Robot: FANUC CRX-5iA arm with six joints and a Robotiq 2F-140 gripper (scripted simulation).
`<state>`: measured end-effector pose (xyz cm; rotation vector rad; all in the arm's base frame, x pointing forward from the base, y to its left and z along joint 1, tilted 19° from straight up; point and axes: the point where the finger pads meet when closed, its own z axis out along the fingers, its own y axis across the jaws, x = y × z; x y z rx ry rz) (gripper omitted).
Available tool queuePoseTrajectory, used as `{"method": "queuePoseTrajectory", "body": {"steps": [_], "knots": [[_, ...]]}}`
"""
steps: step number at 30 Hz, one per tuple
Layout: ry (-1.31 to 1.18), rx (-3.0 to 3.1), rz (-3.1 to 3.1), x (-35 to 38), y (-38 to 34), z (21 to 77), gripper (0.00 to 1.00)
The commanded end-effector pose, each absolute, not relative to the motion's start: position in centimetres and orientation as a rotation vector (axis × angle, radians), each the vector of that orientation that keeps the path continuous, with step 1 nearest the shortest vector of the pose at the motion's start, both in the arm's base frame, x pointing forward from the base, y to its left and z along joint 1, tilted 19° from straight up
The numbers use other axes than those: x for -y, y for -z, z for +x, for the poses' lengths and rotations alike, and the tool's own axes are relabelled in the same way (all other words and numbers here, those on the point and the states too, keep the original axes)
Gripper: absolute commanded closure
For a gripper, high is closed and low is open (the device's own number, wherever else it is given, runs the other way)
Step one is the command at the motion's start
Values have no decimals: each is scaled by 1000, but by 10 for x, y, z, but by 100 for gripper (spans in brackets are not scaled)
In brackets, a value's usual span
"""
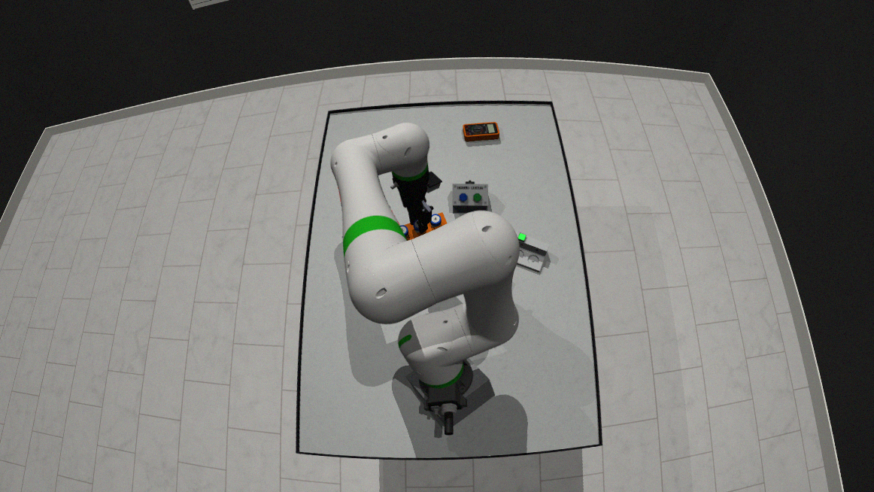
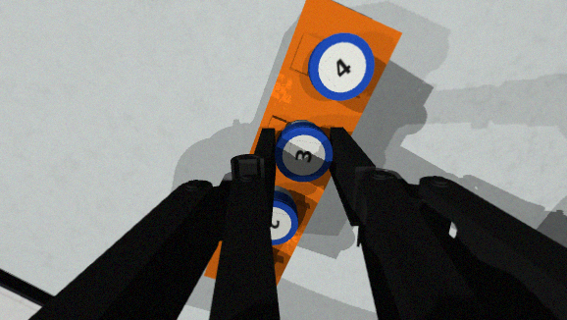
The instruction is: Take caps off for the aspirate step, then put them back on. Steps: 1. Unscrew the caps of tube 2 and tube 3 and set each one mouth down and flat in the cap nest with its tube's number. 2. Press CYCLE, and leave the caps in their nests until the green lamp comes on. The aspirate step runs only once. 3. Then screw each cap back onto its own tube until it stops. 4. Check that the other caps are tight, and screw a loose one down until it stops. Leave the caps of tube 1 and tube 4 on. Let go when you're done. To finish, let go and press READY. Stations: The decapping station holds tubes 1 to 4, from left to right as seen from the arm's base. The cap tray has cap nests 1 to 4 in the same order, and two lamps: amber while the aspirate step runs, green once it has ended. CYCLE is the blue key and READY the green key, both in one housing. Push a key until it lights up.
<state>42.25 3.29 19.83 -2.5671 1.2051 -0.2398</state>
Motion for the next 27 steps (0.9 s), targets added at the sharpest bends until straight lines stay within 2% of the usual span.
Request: {"method": "queuePoseTrajectory", "body": {"steps": [1,27], "knots": [[242,-1205,-2566,-33,-199,423,70],[81,-1990,-1976,-33,-199,423,70]]}}
